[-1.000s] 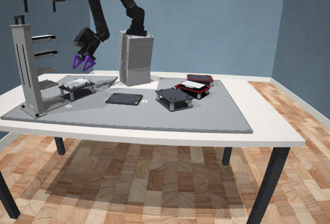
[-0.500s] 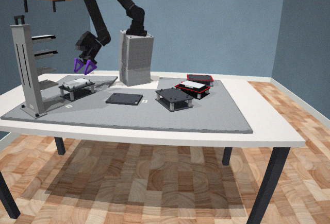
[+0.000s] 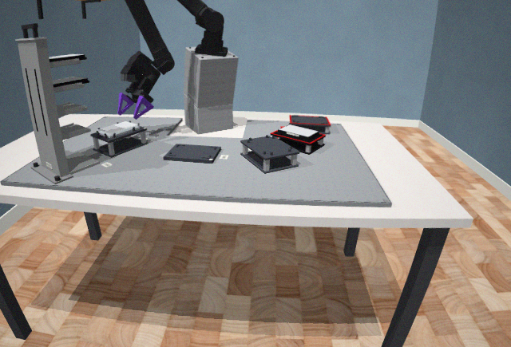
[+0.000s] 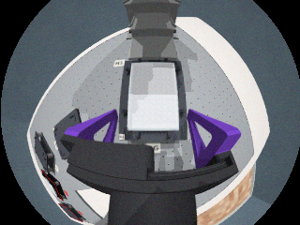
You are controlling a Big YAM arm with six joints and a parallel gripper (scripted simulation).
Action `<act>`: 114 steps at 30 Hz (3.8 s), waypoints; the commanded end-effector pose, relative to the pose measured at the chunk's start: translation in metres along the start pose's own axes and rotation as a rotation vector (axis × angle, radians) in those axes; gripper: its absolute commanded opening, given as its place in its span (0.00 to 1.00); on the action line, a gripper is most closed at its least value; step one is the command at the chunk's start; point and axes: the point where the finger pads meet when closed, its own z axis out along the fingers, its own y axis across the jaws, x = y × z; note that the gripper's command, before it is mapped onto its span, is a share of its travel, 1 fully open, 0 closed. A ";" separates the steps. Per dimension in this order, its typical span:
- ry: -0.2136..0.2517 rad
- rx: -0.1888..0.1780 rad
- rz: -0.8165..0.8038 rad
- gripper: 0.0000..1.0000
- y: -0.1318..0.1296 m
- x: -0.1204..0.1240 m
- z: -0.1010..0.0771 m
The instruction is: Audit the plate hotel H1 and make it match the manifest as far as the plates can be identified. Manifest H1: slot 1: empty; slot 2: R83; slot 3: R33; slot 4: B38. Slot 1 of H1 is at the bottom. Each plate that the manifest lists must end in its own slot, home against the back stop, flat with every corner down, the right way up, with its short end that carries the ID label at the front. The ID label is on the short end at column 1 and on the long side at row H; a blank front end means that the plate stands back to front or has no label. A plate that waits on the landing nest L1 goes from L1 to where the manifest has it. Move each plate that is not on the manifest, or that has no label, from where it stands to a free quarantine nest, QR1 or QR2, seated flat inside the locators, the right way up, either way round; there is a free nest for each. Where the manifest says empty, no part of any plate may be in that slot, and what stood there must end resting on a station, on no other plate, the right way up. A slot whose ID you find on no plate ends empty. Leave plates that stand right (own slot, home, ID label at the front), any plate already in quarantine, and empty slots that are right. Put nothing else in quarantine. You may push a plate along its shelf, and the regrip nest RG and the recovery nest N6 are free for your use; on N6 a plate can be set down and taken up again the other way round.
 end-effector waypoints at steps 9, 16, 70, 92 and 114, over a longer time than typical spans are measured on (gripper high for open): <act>-0.025 0.008 -0.018 1.00 -0.004 0.006 0.000; -0.023 0.000 -0.010 1.00 0.000 0.011 0.006; -0.008 -0.003 -0.003 1.00 0.001 0.035 0.024; -0.013 0.003 -0.006 0.86 0.000 0.033 0.018; -0.014 0.005 -0.005 0.86 -0.001 0.027 0.016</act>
